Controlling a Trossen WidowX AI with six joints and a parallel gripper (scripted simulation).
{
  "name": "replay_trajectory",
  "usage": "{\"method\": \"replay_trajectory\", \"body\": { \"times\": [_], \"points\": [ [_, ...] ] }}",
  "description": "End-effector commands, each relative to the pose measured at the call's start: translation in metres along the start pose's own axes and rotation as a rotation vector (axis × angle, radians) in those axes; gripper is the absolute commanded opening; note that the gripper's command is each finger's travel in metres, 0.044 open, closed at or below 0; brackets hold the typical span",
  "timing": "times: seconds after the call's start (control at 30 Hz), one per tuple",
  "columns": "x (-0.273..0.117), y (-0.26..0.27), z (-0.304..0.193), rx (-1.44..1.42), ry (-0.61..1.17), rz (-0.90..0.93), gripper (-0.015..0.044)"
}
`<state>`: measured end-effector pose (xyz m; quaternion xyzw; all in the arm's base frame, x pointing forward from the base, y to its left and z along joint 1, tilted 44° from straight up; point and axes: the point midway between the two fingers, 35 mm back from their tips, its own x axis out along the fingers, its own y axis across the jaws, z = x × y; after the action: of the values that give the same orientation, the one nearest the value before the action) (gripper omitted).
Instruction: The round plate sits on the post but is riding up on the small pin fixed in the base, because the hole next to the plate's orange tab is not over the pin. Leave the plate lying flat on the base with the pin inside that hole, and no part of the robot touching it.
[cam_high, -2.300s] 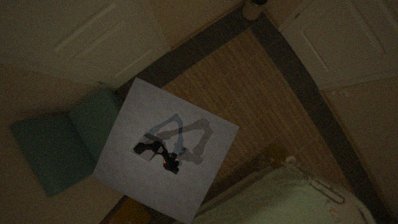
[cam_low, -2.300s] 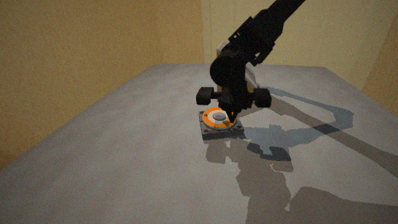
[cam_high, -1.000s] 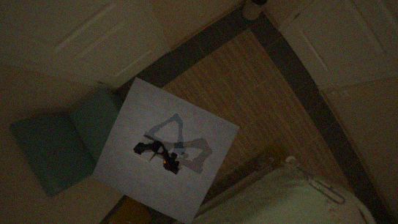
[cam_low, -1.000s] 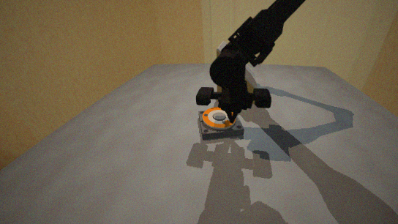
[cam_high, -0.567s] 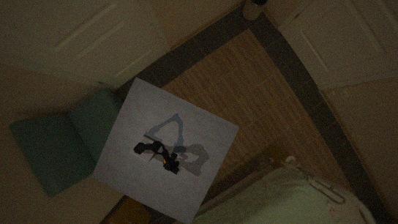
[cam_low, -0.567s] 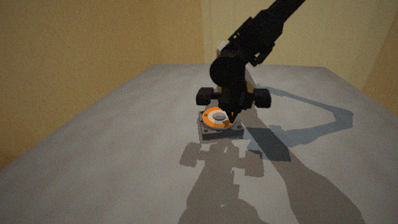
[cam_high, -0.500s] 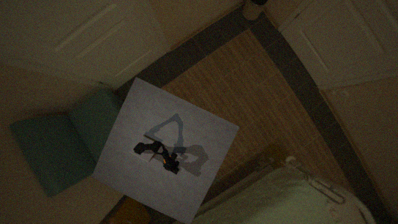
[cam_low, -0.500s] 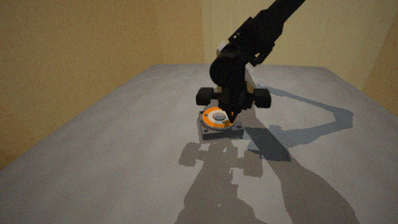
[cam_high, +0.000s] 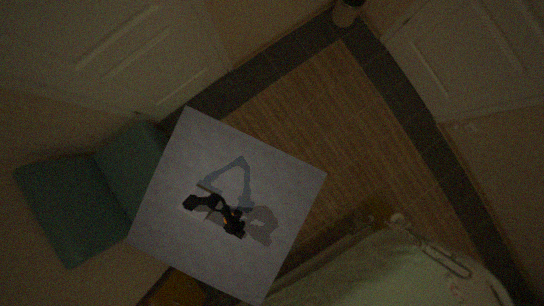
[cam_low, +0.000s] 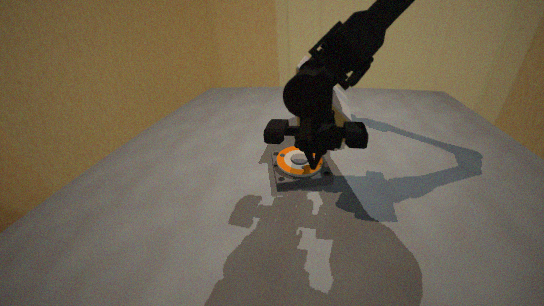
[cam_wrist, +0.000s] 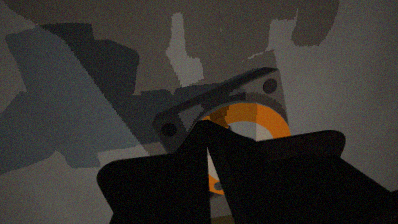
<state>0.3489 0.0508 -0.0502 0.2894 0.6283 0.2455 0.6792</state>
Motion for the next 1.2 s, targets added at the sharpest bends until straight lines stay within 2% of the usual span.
{"method": "replay_trajectory", "body": {
  "times": [0.0,1.17],
  "points": [
    [0.0016,-0.0053,0.0015,0.001,0.005,-0.006,0.0000],
    [0.0016,-0.0094,0.0031,0.001,0.005,-0.006,0.0000]
  ]
}}
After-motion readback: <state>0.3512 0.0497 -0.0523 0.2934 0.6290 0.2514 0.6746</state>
